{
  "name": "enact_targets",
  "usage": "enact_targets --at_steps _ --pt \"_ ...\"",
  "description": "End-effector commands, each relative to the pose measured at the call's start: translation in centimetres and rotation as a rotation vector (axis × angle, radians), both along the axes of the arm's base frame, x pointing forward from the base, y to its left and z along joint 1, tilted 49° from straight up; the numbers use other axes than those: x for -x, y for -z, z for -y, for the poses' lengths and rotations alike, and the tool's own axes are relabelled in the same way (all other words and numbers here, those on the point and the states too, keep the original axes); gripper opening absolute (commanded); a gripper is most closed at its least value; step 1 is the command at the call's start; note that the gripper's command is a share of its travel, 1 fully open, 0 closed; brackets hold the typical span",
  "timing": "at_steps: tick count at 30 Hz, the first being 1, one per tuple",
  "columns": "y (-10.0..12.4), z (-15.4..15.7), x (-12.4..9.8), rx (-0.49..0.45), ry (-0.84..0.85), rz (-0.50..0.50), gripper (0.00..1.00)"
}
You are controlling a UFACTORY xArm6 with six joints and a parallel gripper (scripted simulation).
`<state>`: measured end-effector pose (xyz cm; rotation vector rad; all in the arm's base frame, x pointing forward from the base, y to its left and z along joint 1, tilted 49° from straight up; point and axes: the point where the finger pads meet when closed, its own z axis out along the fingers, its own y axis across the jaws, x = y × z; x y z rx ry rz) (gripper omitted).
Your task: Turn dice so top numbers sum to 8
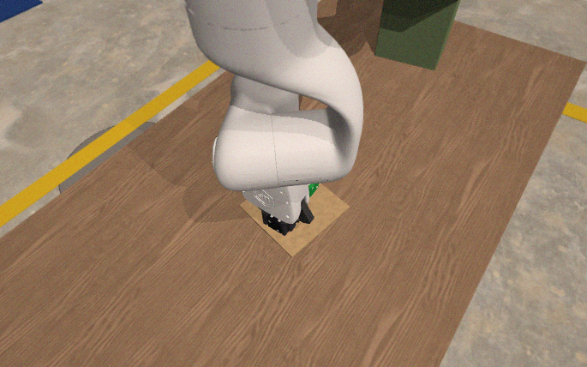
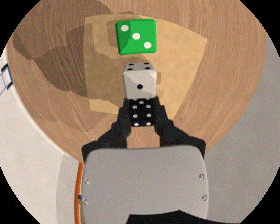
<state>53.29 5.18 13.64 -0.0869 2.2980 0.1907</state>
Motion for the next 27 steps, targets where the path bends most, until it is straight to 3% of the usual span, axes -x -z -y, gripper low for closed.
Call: enact_targets --at_steps 1,16,27 --pt "-0.09 0.01 -0.02 0.0 0.0 0.001 0.27" --pt "-0.09 0.01 -0.02 0.0 0.0 0.001 0.47" --pt "-0.09 0.01 -0.02 0.0 0.0 0.001 0.47"
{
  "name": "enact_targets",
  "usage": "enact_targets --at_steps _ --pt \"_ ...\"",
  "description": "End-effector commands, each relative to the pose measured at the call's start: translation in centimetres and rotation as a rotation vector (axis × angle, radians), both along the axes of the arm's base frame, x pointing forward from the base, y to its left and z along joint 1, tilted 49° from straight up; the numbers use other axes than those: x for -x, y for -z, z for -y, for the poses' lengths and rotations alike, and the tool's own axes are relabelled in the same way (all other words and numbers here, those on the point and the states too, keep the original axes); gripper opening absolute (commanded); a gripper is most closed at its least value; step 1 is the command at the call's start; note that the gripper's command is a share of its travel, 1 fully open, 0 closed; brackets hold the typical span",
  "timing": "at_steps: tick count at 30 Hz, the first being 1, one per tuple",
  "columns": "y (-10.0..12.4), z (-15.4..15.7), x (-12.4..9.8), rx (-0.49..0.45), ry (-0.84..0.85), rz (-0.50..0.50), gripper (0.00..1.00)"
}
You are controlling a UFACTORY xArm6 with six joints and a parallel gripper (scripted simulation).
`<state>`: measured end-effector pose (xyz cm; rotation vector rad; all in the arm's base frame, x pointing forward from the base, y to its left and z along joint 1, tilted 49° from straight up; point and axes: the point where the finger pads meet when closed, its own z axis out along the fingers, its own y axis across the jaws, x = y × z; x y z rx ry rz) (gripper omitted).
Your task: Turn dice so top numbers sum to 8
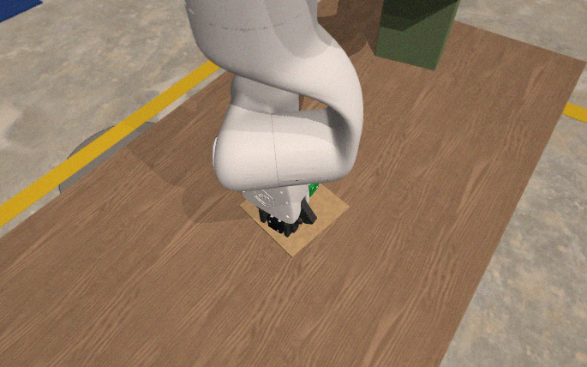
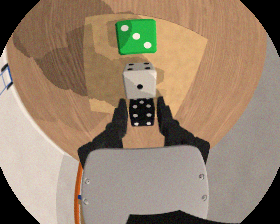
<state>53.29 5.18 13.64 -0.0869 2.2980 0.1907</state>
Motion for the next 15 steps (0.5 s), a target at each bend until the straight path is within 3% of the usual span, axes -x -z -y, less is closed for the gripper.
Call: enact_targets --at_steps 1,15 --pt "-0.1 0.0 0.0 0.0 0.0 0.001 0.47" --pt "-3.9 1.0 4.3 0.0 0.0 0.001 0.47"
